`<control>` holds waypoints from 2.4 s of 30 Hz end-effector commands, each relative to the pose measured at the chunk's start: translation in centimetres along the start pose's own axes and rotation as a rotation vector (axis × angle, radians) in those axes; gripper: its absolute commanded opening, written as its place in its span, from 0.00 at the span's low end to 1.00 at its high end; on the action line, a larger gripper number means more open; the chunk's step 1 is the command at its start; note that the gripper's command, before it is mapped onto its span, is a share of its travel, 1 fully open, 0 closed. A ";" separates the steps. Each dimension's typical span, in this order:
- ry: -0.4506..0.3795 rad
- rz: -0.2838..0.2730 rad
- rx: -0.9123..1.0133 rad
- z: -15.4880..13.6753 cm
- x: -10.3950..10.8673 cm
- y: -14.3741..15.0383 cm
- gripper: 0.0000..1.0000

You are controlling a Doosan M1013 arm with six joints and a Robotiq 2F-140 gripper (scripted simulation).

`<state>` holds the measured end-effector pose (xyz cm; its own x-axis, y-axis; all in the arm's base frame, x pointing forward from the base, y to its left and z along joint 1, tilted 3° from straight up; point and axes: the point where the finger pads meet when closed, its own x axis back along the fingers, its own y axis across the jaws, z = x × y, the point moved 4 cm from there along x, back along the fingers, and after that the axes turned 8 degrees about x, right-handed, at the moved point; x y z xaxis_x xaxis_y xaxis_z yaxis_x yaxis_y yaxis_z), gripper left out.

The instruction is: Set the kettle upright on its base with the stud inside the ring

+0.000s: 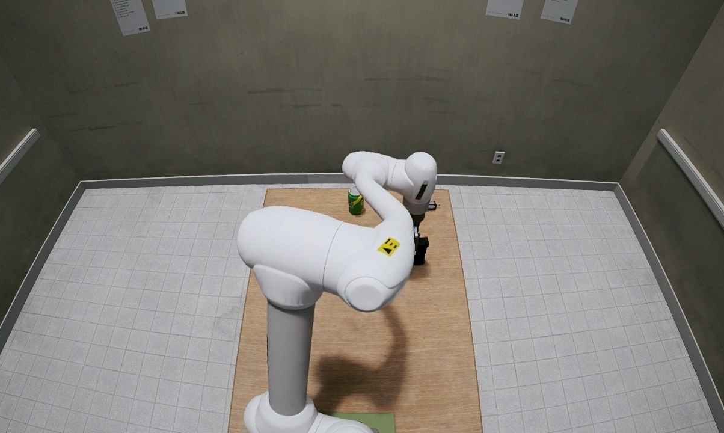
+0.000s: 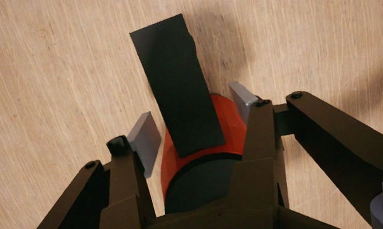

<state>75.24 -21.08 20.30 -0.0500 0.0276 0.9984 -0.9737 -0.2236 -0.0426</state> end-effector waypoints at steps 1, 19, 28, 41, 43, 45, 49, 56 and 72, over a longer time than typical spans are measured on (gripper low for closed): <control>0.000 0.002 0.000 0.0 0.1 0.0 0.52; 0.000 0.002 0.000 0.0 0.1 0.0 0.10; 0.000 0.002 0.000 0.0 0.1 0.0 0.10; 0.000 0.002 0.000 0.0 0.1 0.0 0.10; 0.000 0.002 0.000 0.0 0.1 0.0 0.10; 0.000 0.002 0.000 0.0 0.1 0.0 0.10; 0.000 0.002 0.000 0.0 0.1 0.0 0.10; 0.000 0.002 0.000 0.0 0.1 0.0 0.10; 0.000 0.002 0.000 0.0 0.1 0.0 0.10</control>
<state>75.24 -21.08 20.31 -0.0501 0.0277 0.9984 -0.9737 -0.2236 -0.0427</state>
